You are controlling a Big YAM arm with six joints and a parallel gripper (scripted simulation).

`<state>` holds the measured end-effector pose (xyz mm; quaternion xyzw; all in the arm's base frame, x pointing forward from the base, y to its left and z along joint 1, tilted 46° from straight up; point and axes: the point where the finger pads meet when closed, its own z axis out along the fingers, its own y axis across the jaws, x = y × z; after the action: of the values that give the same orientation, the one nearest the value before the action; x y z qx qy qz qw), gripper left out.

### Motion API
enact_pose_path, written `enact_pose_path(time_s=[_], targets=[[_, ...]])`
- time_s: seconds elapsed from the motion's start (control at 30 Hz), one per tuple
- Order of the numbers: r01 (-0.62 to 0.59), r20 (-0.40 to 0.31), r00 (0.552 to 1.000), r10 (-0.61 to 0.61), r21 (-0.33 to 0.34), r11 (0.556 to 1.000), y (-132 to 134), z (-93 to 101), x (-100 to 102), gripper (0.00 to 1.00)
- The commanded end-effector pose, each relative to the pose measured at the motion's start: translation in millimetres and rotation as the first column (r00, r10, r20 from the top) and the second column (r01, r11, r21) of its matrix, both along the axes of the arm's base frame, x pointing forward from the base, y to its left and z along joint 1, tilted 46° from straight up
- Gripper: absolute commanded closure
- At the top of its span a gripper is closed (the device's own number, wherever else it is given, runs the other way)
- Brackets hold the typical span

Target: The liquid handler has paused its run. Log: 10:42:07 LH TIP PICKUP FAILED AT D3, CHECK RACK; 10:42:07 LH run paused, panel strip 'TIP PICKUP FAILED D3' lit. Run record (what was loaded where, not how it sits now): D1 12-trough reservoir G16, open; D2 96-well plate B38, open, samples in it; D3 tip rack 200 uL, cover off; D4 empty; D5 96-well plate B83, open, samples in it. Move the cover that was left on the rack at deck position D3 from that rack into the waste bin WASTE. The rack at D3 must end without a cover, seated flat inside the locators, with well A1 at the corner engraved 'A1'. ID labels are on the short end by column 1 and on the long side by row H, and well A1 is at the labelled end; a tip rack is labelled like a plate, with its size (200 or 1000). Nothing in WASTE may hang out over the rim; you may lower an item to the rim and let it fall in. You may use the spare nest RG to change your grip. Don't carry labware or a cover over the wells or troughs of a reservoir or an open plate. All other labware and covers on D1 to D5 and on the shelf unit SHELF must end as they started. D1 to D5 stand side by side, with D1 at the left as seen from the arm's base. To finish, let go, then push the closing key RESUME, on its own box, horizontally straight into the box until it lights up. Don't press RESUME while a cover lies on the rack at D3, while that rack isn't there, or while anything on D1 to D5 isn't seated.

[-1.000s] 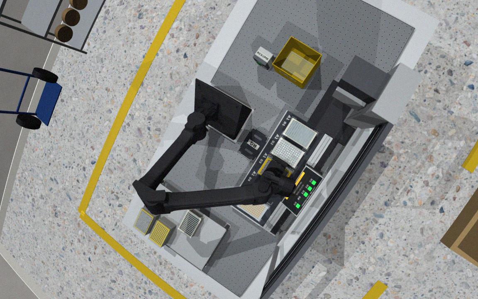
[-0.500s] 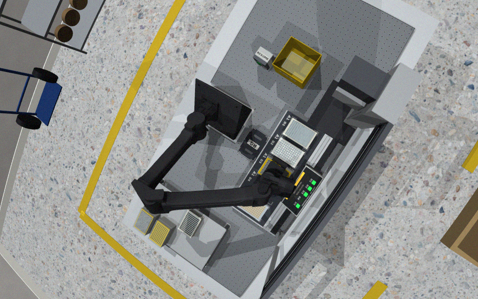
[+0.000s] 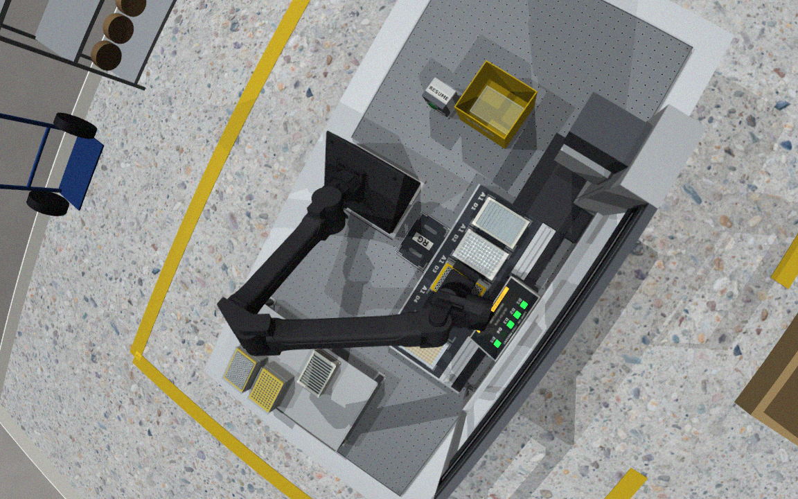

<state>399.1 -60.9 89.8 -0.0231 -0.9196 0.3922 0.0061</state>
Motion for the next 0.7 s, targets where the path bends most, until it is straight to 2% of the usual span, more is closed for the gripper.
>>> enact_pose_path(time_s=[0.0,0.37,0.47,0.67], targets=[[-0.012,0.057,0.998,0.011,0.011,1.000,17,20.8,17,0.00],[-0.012,0.062,0.998,0.011,0.014,1.000,30,35.5,17,0.00],[-0.012,0.044,0.999,0.011,0.009,1.000,31,30.2,16,0.00],[-0.012,0.059,0.998,0.011,0.014,1.000,39,42.6,17,0.00]])
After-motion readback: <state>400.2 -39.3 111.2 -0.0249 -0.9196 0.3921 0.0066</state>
